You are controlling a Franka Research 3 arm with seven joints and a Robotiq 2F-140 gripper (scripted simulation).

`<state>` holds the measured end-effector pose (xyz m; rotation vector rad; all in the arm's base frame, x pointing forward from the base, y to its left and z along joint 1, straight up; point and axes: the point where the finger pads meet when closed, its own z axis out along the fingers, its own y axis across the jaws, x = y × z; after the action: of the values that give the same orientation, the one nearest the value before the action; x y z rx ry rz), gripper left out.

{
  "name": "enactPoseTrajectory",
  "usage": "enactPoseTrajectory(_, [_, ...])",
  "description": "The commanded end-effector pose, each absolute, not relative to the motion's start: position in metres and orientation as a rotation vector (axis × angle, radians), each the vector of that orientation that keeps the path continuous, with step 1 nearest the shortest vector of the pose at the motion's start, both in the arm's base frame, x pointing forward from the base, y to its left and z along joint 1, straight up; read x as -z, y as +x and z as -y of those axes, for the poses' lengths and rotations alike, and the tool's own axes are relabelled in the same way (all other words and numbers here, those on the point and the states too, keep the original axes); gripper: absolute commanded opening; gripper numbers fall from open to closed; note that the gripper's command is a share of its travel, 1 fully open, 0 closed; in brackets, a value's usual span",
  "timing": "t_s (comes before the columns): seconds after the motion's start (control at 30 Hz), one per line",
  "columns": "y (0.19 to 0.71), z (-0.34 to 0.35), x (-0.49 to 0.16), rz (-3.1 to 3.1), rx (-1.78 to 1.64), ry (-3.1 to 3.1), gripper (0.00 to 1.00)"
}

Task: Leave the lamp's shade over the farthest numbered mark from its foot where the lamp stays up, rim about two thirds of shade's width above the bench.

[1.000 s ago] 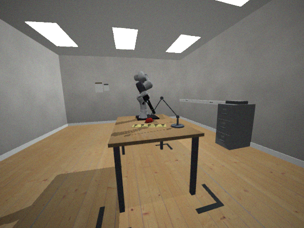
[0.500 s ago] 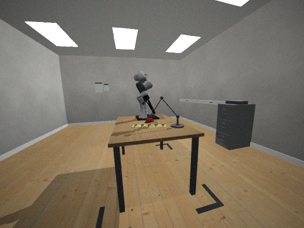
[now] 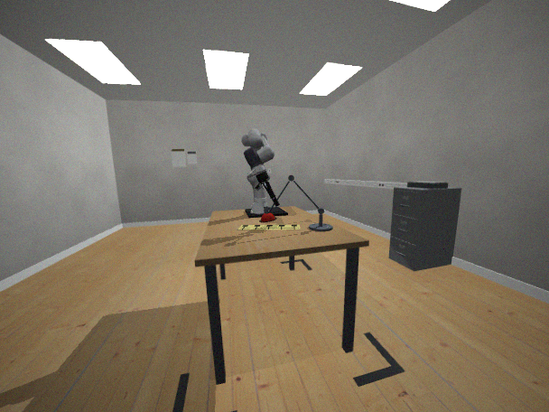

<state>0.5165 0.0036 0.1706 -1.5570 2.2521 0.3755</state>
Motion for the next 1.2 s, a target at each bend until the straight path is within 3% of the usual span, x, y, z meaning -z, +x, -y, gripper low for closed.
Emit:
enactPoseTrajectory(0.0, [0.512,0.014,-0.168,-2.246,-0.367,-1.562,0.1])
enactPoseTrajectory(1.17, [0.5,0.058,-0.159,-2.236,-0.367,-1.574,0.1])
